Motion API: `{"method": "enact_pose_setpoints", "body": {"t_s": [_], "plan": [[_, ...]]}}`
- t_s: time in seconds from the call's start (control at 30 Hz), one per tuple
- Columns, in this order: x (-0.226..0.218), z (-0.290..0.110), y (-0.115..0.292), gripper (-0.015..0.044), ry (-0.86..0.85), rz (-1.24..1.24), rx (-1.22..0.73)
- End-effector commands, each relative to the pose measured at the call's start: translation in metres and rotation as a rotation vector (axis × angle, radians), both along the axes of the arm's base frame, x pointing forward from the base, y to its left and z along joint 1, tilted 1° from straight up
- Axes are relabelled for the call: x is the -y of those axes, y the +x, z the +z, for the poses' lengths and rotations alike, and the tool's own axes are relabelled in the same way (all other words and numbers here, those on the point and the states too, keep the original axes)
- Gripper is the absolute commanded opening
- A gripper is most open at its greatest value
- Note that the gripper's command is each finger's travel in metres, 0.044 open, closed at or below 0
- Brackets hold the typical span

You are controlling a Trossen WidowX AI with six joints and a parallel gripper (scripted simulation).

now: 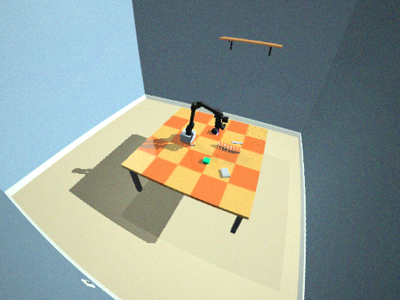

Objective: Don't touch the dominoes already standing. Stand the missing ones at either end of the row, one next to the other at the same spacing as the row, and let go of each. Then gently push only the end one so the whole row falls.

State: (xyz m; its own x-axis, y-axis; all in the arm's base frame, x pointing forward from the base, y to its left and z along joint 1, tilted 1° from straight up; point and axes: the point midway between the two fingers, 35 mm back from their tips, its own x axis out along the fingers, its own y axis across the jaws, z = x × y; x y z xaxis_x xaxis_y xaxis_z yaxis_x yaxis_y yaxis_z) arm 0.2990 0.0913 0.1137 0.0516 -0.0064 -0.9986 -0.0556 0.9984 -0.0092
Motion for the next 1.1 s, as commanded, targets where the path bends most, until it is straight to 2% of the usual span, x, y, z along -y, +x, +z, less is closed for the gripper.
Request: {"method": "enact_pose_setpoints", "body": {"t_s": [0.0, 0.63, 1.07], "plan": [[-0.001, -0.006, 0.002, 0.0107, -0.004, -0.017, -0.007], [0.000, -0.129, 0.007, 0.0107, -0.004, -0.017, -0.007], [0.001, -0.133, 0.007, 0.0107, -0.004, -0.017, -0.007]]}}
